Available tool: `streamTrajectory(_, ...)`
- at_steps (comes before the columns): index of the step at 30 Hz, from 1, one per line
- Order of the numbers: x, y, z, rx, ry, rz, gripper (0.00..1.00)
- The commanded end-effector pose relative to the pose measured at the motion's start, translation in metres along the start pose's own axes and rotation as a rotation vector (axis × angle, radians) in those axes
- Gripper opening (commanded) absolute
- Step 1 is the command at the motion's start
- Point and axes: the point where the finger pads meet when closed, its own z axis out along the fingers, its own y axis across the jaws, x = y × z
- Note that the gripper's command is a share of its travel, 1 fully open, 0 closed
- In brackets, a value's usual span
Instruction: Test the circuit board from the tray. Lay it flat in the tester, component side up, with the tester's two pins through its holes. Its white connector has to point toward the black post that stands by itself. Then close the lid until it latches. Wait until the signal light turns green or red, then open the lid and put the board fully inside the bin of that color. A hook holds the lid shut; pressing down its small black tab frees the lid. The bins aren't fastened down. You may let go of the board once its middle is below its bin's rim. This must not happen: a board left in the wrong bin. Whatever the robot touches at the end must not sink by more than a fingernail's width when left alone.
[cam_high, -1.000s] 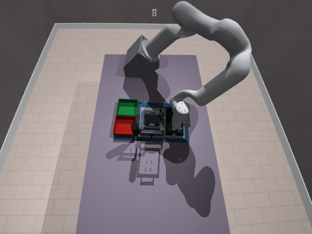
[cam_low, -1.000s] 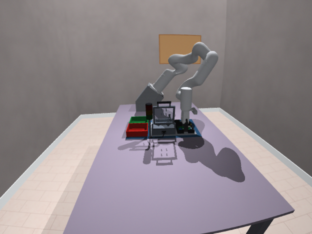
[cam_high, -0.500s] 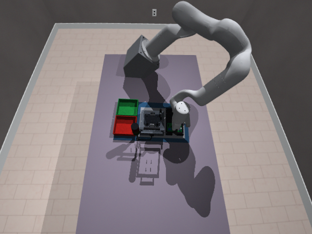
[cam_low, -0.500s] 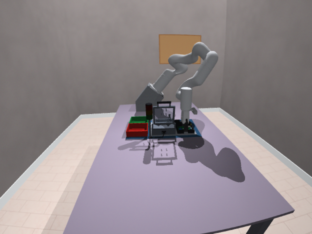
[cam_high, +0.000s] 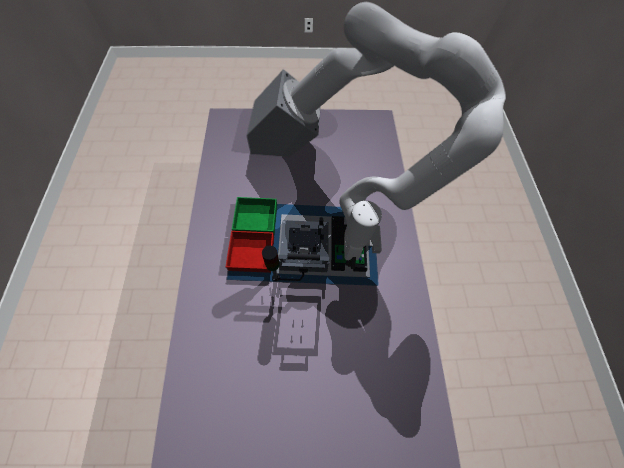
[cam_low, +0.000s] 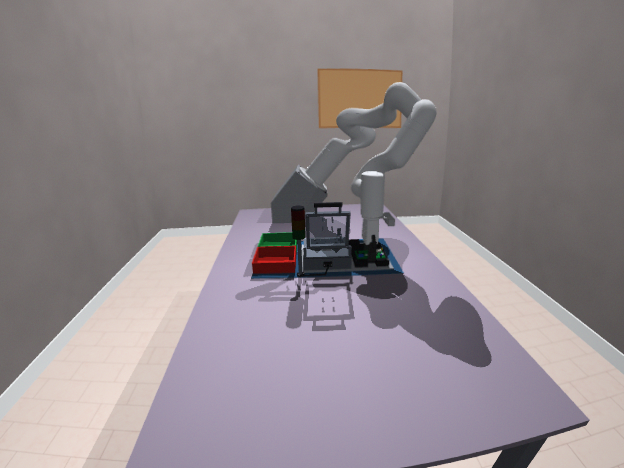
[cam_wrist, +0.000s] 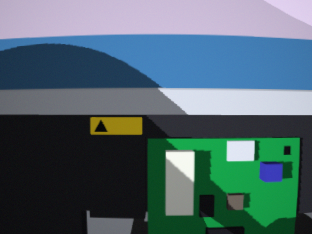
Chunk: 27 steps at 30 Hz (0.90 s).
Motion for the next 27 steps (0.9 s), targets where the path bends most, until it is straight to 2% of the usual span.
streamTrajectory(1,0.0,0.001,-0.005,-0.001,0.0,0.0,0.79)
streamTrajectory(11,0.0,0.001,-0.017,-0.001,0.0,0.0,0.79)
streamTrajectory(27,0.0,0.001,-0.025,-0.001,0.0,0.0,0.79)
